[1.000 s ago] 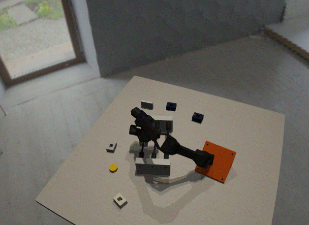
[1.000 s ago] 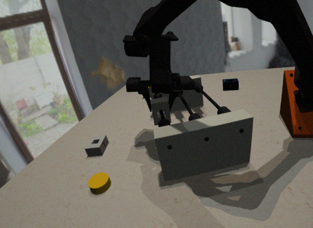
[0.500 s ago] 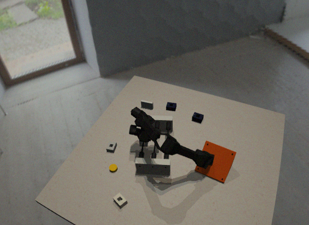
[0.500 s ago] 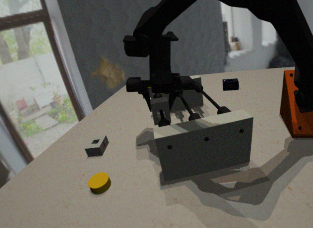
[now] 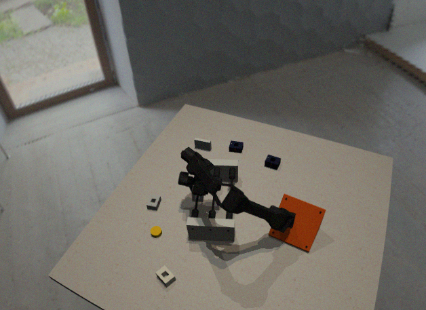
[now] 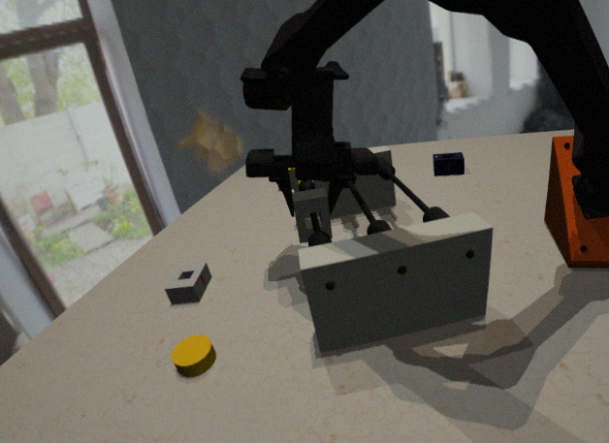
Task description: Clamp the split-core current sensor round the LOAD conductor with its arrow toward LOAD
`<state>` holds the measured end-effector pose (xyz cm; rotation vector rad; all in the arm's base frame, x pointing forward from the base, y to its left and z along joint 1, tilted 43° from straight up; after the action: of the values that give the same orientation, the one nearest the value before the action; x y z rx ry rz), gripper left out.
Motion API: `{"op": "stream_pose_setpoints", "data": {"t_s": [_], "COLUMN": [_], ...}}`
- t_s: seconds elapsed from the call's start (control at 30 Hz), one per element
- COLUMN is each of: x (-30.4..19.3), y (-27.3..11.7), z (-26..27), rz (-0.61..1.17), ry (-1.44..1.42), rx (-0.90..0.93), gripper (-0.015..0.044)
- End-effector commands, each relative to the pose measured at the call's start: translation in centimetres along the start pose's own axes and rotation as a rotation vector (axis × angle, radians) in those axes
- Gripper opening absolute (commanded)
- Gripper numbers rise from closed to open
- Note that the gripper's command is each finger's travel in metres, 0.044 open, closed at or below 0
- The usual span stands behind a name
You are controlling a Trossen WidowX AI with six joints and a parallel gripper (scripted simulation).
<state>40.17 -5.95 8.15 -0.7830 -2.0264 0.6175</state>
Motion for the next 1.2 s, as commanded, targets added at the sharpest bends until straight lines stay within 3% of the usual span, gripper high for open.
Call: {"op": "stream_pose_setpoints", "data": {"t_s": [0.0,0.5,0.83,1.17], "x": [-0.04,0.04,0.04,0.04], "y": [0.00,0.46,0.05,0.05], "z": [-0.03,0.01,-0.07,-0.07], "rz": [0.000,-0.007,-0.007,-0.007], "ry": [-0.002,0.001,0.004,0.004], "rx": [0.018,0.052,0.049,0.049], "gripper": [0.0000,0.0000,0.0263,0.0263]}}
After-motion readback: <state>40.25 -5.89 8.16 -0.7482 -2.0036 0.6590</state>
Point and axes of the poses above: the point midway between the two fingers, 35 mm back from their tips, its own y axis out along the fingers, its own z axis across the jaws, x = y × z, the point moved 2 cm from there along -y, back along the fingers, and after that the axes turned 6 degrees about -y, right-handed, at the moved point
